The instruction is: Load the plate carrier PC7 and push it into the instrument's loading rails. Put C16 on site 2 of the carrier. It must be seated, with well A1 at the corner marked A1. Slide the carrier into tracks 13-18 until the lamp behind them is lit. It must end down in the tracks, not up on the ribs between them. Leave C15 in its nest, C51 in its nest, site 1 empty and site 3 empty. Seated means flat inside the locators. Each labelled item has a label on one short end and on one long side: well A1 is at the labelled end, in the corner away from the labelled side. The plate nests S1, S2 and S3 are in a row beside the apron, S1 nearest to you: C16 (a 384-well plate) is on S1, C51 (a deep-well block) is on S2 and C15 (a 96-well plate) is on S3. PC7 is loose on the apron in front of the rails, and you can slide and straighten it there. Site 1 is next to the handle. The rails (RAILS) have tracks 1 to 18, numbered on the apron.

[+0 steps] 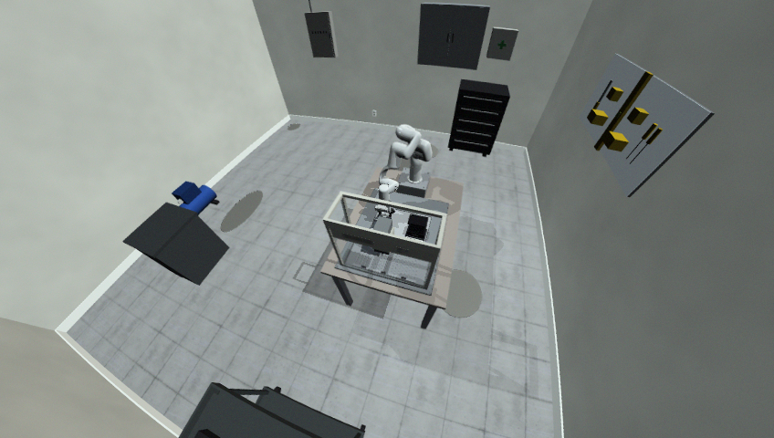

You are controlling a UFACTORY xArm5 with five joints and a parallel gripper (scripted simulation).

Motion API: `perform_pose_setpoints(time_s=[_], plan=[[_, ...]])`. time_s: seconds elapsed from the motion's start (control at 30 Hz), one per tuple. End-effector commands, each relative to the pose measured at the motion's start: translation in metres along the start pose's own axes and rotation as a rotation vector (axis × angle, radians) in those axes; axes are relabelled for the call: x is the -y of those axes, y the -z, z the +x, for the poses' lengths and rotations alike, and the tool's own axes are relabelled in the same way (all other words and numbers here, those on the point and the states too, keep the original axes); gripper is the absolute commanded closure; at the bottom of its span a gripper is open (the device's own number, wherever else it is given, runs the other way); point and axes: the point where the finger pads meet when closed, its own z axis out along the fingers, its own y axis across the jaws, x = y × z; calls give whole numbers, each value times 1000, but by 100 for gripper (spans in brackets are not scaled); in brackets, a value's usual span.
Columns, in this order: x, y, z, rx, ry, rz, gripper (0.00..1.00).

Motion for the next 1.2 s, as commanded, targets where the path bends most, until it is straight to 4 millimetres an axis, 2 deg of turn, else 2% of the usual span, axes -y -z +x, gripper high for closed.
perform_pose_setpoints(time_s=[0.0, 1.17], plan=[[0, 1, 5, -4, 0, -1, 19], [-1, 1, 36, -4, 0, -2, 19]])
